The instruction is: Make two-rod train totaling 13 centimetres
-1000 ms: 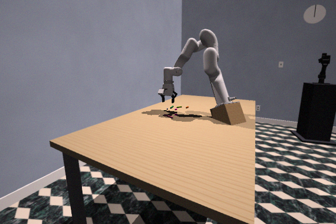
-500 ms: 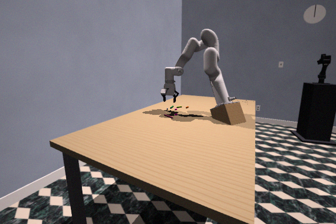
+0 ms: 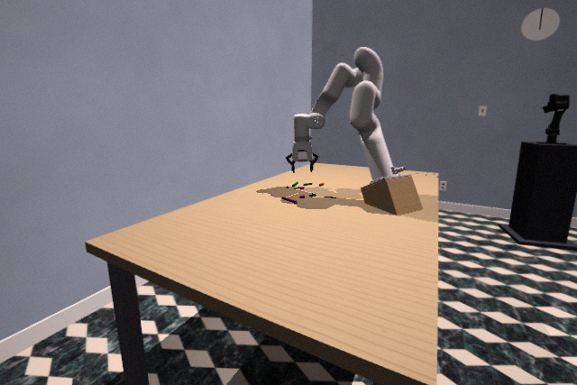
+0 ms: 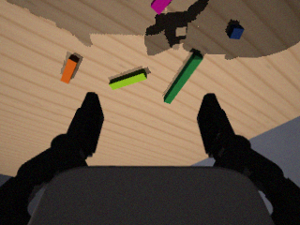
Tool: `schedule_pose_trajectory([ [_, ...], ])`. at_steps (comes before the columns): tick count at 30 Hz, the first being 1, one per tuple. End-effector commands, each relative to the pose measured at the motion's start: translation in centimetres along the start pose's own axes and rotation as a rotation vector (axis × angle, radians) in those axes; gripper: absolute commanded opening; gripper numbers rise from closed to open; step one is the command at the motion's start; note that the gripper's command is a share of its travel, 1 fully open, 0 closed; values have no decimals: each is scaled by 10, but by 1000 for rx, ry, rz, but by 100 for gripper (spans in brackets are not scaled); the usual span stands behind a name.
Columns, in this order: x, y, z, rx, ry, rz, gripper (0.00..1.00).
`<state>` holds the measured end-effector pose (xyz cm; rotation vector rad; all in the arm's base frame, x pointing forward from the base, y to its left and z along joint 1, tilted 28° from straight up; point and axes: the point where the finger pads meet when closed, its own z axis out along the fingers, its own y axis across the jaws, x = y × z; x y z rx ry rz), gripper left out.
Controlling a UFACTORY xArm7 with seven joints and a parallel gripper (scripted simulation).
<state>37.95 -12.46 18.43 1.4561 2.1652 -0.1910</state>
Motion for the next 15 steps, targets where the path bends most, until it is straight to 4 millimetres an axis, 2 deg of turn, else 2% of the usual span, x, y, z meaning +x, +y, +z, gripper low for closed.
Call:
schedule_pose_trajectory([
  [1, -13, -21, -2, -7, 21, -166, 100],
  [9, -22, -52, -2, -11, 28, -413, 100],
  [11, -22, -52, -2, -11, 28, -413, 100],
  [15, -24, -71, 0, -22, 36, -576, 100],
])
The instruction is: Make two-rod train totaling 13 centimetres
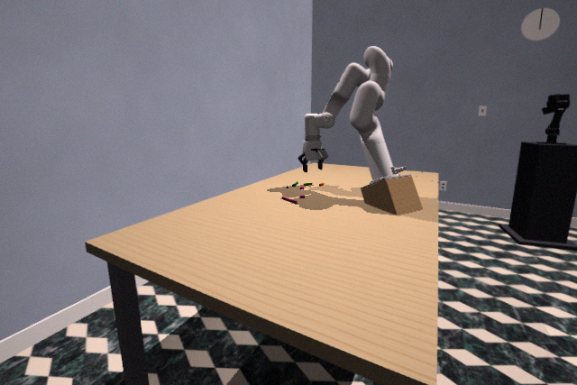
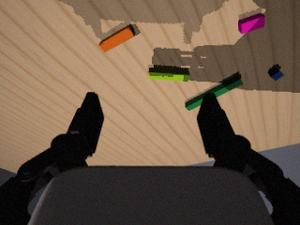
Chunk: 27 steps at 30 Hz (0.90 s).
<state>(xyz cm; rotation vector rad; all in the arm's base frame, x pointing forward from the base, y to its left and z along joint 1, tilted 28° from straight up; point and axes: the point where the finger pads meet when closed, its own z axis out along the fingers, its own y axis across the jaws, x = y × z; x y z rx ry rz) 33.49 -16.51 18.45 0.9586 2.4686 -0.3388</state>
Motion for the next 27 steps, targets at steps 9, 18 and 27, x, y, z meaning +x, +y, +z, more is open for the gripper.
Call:
schedule_pose_trajectory([
  [9, 18, -36, 2, -62, 27, -410, 100],
  [18, 24, -41, 3, -77, 26, -496, 100],
  [27, 24, -41, 3, -77, 26, -496, 59],
])
